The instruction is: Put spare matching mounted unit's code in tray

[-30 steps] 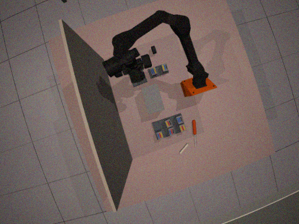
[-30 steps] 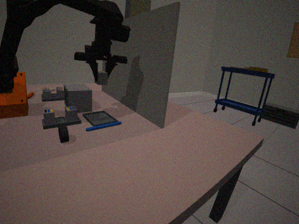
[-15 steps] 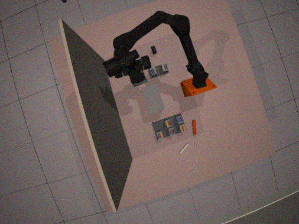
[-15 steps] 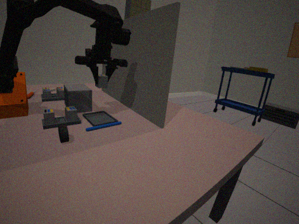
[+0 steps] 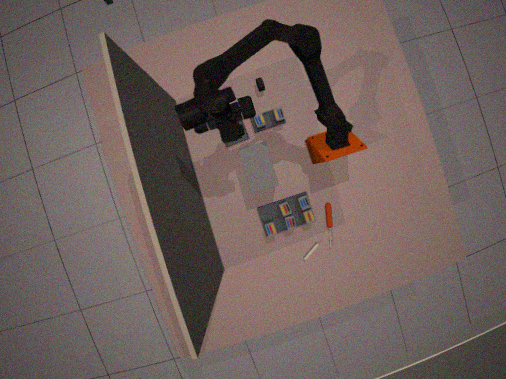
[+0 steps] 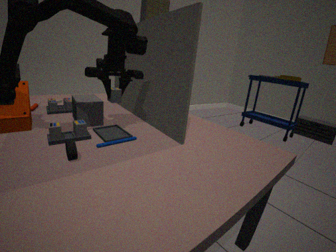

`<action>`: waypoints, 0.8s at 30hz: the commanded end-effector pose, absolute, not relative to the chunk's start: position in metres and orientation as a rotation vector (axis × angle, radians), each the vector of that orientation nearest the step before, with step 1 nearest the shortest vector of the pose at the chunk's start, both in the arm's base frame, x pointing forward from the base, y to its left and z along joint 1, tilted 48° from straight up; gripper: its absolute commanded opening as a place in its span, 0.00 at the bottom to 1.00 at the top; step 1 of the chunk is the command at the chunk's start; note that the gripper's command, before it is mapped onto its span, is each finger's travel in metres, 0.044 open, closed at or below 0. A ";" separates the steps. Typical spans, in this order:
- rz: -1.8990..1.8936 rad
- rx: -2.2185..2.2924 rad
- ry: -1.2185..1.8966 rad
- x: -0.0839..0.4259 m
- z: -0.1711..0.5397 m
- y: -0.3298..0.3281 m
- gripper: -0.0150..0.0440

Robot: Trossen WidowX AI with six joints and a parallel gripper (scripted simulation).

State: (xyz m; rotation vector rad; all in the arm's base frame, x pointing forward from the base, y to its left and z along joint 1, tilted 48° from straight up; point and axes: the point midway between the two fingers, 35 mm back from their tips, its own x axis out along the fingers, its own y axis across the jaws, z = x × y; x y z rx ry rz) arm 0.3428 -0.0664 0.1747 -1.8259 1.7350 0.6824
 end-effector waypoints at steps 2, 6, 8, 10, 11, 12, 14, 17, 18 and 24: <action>0.681 -1.832 1.736 0.343 0.173 -0.070 0.25; 0.682 -1.832 1.736 0.344 0.171 -0.072 0.25; 0.682 -1.832 1.736 0.344 0.169 -0.073 0.25; 0.682 -1.831 1.736 0.344 0.168 -0.075 0.25; 0.682 -1.831 1.735 0.344 0.168 -0.075 0.25; 0.682 -1.831 1.735 0.345 0.167 -0.076 0.25; 0.682 -1.831 1.735 0.345 0.166 -0.077 0.25; 0.682 -1.831 1.735 0.345 0.164 -0.079 0.25; 0.682 -1.831 1.735 0.345 0.164 -0.080 0.25; 0.682 -1.831 1.735 0.346 0.160 -0.084 0.25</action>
